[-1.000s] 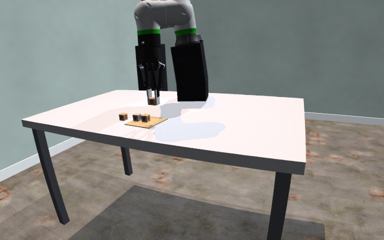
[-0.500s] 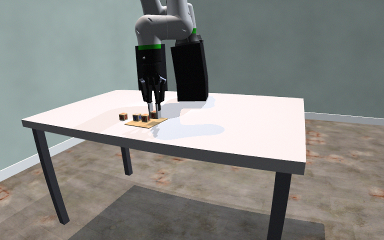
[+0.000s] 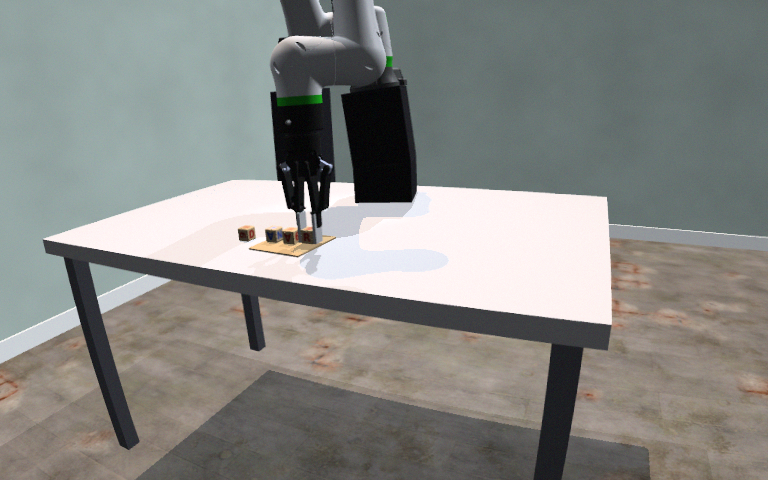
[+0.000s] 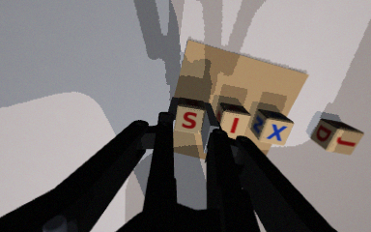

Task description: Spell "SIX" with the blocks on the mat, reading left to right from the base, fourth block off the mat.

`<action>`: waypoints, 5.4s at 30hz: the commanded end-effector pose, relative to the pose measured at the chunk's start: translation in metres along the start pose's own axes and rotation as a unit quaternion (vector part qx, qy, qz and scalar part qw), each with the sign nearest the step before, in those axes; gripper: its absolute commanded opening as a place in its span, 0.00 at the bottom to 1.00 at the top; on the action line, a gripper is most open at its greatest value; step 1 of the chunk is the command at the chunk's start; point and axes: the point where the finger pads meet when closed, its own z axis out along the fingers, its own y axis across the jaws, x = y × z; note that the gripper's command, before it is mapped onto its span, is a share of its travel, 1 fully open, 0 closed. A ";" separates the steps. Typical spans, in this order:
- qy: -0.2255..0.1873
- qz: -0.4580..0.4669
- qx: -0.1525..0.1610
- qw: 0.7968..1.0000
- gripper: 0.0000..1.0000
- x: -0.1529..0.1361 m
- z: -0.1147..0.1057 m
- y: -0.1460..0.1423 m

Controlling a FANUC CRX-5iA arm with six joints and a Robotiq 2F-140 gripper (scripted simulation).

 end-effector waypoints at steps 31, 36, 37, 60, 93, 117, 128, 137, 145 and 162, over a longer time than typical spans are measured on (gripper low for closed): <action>0.000 0.000 0.000 1.000 0.16 0.000 0.004 0.000; 0.000 0.000 0.000 1.000 0.16 0.000 0.004 0.000; 0.000 0.000 0.000 1.000 0.16 0.000 0.004 0.000; 0.000 0.000 0.000 1.000 0.16 0.000 0.004 0.000; 0.000 0.000 0.000 1.000 0.28 0.000 0.002 0.000; 0.000 0.000 0.000 1.000 0.28 0.000 -0.084 0.000; 0.000 0.000 0.000 1.000 1.00 0.000 -0.086 0.000; 0.000 0.000 0.000 1.000 1.00 0.000 -0.086 0.000; 0.000 0.000 0.000 1.000 1.00 0.000 -0.086 0.000; 0.000 0.000 0.000 1.000 1.00 0.000 -0.130 0.000</action>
